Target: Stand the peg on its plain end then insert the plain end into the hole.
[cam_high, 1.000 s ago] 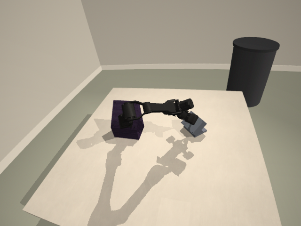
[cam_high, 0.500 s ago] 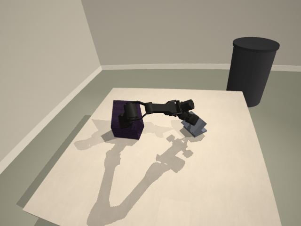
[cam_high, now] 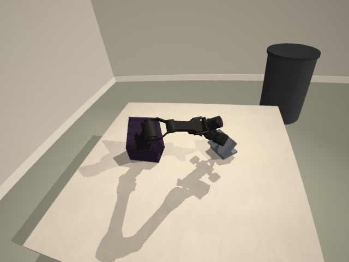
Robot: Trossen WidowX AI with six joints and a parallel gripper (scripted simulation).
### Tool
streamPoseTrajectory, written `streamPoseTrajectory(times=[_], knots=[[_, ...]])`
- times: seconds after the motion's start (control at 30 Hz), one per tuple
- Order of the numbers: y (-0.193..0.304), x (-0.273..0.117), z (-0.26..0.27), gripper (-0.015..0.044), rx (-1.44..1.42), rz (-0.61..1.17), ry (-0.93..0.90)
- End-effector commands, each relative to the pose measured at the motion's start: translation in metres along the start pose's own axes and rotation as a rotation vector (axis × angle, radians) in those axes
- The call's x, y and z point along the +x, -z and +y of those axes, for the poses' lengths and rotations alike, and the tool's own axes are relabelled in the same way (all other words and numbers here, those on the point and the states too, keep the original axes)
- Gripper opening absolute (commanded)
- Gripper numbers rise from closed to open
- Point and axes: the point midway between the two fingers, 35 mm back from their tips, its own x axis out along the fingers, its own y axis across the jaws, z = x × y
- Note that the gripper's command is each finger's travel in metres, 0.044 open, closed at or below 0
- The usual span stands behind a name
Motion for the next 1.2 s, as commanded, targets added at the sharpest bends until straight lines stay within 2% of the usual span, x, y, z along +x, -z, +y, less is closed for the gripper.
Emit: streamPoseTrajectory(times=[0.0,0.53,1.17], knots=[[0.000,0.000,0.000,0.0026,0.000,0.000,0.000],[0.000,-0.004,0.000,0.0440,0.000,-0.001,0.000],[-0.003,-0.032,-0.002,0.0440,-0.001,-0.004,-0.002]])
